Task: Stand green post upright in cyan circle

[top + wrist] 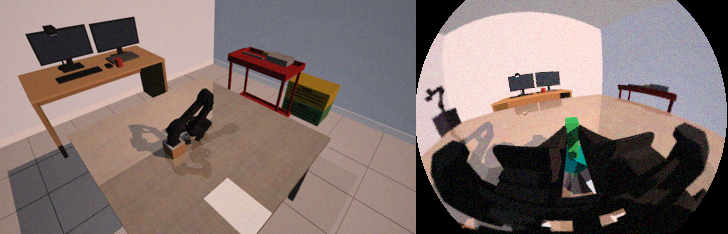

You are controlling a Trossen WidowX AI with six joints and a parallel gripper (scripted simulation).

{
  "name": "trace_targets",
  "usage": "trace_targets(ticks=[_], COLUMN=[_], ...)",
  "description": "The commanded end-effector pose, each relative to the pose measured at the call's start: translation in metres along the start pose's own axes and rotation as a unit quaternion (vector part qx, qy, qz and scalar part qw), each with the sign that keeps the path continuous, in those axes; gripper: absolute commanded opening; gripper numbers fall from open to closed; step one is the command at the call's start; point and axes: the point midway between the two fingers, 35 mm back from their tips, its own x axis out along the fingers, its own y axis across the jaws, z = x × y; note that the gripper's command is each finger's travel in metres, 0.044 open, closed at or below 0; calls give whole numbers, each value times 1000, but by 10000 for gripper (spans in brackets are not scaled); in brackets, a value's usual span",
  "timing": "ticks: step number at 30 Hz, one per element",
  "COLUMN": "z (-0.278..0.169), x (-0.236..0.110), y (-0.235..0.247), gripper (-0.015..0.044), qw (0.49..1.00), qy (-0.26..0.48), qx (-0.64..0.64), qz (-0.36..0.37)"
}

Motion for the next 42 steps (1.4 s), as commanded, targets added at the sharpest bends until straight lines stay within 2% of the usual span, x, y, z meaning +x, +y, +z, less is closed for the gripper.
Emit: trace_targets(ticks=[1, 11, 25, 26, 42], z=[-5, -5, -5, -5, 38], x=[1, 1, 1, 1, -2], y=[-1, -1, -1, -1, -10], gripper=[23, 23, 390, 400, 400], qw=[1000, 1000, 1000, 1000, 1000], qy=[1, 1, 1, 1, 0], qx=[3, 3, 3, 3, 0], qz=[-2, -2, -2, -2, -1])
